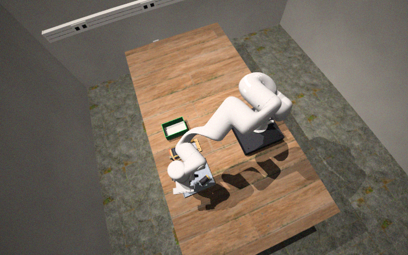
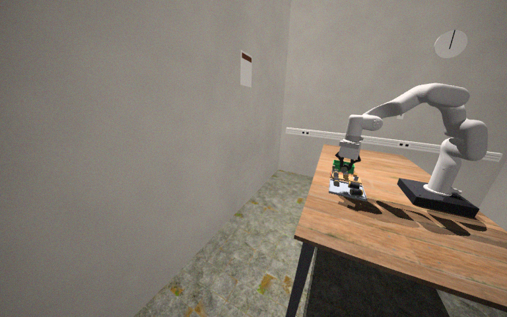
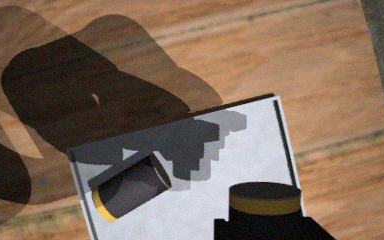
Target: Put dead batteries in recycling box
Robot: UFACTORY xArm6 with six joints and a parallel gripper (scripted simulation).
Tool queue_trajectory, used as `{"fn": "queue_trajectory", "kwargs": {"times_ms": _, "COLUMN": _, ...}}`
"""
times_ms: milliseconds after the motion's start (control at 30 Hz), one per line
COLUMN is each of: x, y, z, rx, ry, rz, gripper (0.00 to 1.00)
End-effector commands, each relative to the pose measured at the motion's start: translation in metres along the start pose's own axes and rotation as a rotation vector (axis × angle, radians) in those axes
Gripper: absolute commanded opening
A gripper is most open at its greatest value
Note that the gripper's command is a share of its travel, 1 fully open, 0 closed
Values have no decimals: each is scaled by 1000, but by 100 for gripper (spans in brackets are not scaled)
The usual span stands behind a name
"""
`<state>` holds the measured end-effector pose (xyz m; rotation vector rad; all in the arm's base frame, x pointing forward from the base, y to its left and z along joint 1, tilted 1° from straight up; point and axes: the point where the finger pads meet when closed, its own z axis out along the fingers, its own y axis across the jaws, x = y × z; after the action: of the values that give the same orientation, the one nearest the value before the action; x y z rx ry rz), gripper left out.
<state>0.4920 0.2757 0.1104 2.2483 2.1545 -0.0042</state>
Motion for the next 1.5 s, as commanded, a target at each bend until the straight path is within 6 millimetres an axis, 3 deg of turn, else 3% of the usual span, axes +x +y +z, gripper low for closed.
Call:
{"fn": "queue_trajectory", "kwargs": {"times_ms": 0, "x": 1, "y": 1, "z": -2, "rx": 1, "ry": 11, "rz": -157, "gripper": 28}}
{"fn": "queue_trajectory", "kwargs": {"times_ms": 200, "x": 1, "y": 1, "z": -2, "rx": 1, "ry": 12, "rz": -232, "gripper": 28}}
{"fn": "queue_trajectory", "kwargs": {"times_ms": 833, "x": -6, "y": 0, "z": -2, "rx": 1, "ry": 12, "rz": -243, "gripper": 28}}
{"fn": "queue_trajectory", "kwargs": {"times_ms": 967, "x": -32, "y": -6, "z": -2, "rx": 1, "ry": 12, "rz": -243, "gripper": 28}}
{"fn": "queue_trajectory", "kwargs": {"times_ms": 1133, "x": -91, "y": -20, "z": -1, "rx": 1, "ry": 12, "rz": -243, "gripper": 28}}
{"fn": "queue_trajectory", "kwargs": {"times_ms": 1333, "x": -148, "y": -33, "z": -1, "rx": 1, "ry": 12, "rz": -243, "gripper": 28}}
{"fn": "queue_trajectory", "kwargs": {"times_ms": 1400, "x": -148, "y": -33, "z": -1, "rx": 1, "ry": 12, "rz": -243, "gripper": 28}}
{"fn": "queue_trajectory", "kwargs": {"times_ms": 1467, "x": -178, "y": -40, "z": 0, "rx": 1, "ry": 12, "rz": -243, "gripper": 28}}
